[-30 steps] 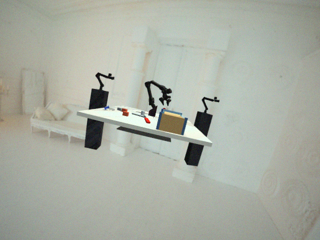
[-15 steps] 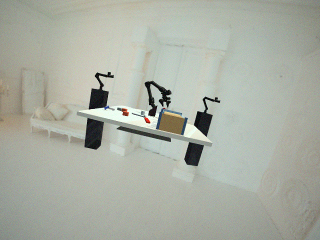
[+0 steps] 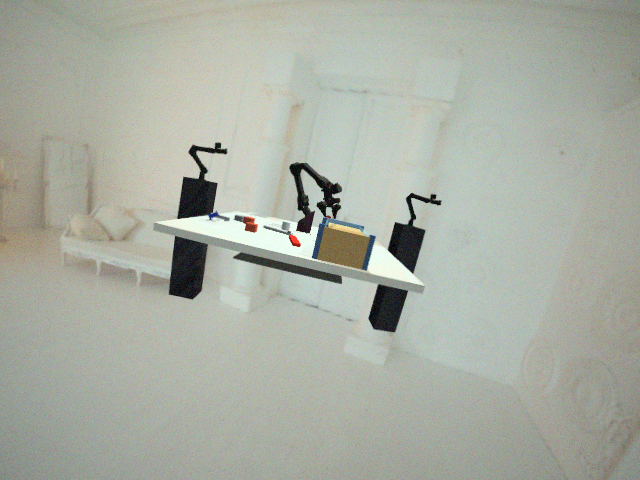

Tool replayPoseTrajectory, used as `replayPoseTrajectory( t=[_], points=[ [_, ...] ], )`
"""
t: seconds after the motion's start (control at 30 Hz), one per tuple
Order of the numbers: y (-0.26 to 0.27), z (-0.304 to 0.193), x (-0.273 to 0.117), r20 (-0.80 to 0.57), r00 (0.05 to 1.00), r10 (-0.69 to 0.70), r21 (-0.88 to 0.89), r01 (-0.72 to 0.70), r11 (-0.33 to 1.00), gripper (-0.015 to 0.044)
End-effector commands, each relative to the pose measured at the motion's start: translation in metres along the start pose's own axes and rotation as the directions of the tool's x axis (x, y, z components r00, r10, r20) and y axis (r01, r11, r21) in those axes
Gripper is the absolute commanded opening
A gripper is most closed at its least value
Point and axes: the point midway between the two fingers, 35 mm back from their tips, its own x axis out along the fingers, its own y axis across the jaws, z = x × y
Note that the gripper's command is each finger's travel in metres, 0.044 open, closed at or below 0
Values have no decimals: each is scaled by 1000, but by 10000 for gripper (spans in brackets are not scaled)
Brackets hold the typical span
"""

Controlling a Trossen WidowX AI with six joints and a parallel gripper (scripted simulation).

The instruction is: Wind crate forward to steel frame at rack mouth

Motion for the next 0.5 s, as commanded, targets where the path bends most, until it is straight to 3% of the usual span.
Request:
replayPoseTrajectory(
  t=[0.0,0.47],
  points=[
    [0,-6,7,-9,1000,-4,-9,4,1000,440],
    [0,-15,22,-9,1000,-5,-9,5,1000,440]
  ],
)
